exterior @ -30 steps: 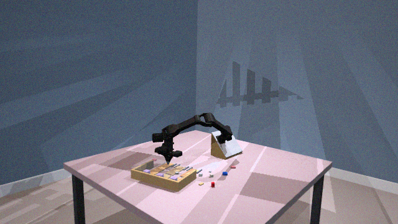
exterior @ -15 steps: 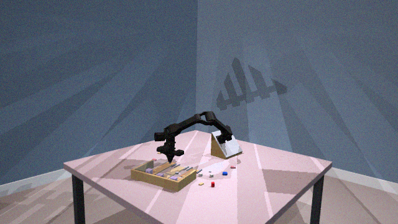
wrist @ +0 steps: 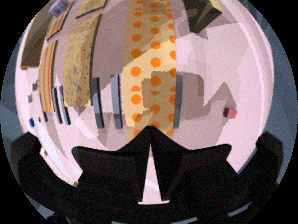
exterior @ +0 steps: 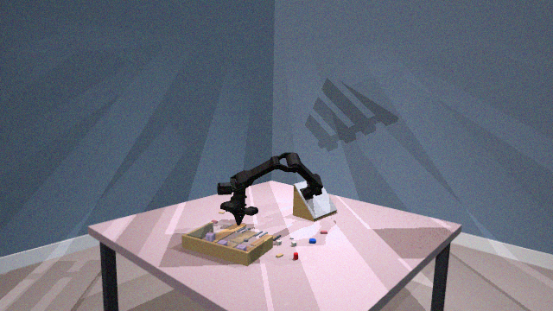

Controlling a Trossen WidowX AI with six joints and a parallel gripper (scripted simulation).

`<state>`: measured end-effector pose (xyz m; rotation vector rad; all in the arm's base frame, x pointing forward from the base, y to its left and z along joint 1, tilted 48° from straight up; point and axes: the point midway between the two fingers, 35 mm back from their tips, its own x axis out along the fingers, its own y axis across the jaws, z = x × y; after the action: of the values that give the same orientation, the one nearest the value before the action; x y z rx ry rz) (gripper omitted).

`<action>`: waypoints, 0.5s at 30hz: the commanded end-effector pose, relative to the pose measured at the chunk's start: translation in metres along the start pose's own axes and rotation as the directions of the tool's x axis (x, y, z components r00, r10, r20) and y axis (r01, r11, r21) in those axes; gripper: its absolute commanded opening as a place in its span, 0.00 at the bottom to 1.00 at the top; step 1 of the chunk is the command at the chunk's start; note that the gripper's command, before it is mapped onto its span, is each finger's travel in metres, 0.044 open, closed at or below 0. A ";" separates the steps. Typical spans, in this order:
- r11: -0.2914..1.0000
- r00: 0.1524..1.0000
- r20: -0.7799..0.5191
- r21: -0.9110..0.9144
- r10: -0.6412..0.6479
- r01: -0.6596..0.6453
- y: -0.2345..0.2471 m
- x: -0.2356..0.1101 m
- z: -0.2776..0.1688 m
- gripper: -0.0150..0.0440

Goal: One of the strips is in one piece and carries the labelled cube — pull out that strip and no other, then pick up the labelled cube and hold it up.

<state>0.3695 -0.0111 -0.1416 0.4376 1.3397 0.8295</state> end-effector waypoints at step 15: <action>1.000 1.000 -0.029 0.009 0.002 -0.002 0.001 0.006 -0.035 0.25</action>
<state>0.3496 -0.0154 -0.1463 0.4375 1.3371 0.8297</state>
